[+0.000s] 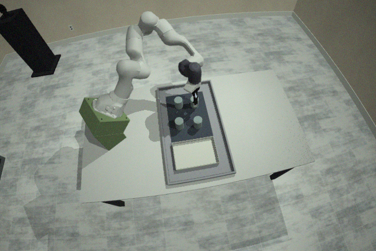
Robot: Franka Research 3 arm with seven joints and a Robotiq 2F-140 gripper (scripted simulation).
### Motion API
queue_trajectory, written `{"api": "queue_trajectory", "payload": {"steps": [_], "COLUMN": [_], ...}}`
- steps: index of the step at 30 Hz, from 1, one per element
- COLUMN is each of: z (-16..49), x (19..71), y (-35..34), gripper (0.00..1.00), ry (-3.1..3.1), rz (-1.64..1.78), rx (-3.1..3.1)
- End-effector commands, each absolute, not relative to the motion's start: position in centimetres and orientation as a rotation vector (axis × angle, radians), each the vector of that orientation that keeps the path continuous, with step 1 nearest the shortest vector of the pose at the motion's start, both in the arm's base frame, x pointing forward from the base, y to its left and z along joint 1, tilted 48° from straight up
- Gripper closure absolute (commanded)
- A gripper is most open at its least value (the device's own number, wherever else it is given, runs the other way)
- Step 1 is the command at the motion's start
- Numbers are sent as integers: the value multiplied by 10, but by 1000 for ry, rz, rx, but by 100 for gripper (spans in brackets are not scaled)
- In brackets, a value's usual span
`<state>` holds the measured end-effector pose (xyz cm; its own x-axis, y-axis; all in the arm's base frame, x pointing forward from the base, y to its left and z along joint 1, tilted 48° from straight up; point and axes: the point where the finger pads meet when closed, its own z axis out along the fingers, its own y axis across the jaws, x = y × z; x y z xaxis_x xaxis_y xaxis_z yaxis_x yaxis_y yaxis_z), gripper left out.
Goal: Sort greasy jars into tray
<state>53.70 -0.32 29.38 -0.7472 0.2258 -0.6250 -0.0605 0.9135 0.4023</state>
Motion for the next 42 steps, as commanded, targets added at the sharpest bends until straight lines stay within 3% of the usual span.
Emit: {"api": "queue_trajectory", "payload": {"steps": [1, 33, 34, 42], "z": [294, 294, 294, 294], "x": [538, 538, 538, 538], "y": [-4, -4, -4, -4], "gripper": [64, 67, 100, 100], "ry": [2357, 2357, 2357, 2357], "rz": [522, 522, 522, 522], "rx": [116, 116, 116, 116]}}
